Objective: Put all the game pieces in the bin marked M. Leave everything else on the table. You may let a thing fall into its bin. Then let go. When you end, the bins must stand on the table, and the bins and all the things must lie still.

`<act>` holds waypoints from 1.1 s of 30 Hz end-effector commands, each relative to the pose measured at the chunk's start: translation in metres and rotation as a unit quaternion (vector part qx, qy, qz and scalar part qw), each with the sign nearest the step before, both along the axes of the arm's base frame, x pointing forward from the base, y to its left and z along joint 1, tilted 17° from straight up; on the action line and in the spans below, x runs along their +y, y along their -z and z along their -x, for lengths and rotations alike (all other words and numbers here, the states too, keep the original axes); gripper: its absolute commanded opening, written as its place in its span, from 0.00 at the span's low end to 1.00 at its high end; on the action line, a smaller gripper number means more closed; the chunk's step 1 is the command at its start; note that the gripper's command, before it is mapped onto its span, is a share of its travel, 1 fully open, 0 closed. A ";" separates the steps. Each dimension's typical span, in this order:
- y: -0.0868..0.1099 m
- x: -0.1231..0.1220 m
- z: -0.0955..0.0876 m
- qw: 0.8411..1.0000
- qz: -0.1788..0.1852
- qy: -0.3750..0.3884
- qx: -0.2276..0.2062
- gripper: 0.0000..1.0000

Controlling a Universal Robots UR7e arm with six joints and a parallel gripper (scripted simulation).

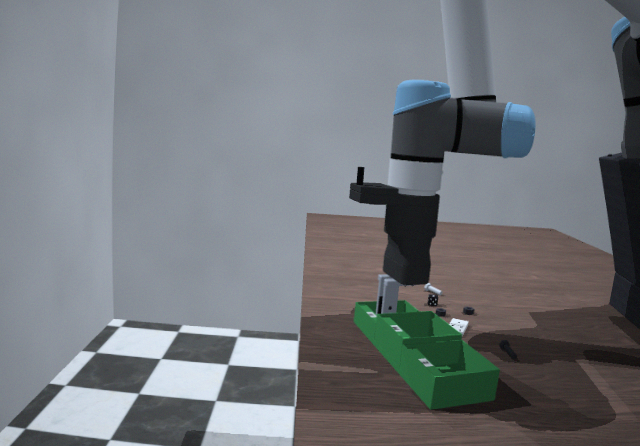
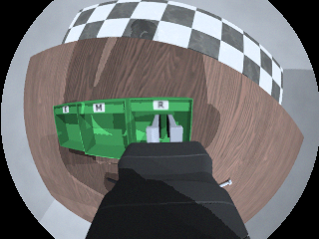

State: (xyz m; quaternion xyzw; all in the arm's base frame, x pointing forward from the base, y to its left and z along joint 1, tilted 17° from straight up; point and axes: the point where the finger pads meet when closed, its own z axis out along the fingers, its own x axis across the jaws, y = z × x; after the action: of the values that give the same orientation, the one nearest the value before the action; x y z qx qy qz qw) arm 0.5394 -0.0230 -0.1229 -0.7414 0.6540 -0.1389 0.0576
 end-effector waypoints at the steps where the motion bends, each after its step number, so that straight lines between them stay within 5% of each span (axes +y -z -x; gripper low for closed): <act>1: 0.000 0.000 -0.001 1.000 0.000 0.000 -0.001 0.31; 33: -0.014 0.002 0.005 1.000 0.000 0.000 0.000 0.31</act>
State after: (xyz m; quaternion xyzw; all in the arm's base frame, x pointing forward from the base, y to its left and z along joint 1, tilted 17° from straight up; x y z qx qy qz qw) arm 0.5380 -0.0226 -0.1157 -0.7412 0.6539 -0.1399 0.0580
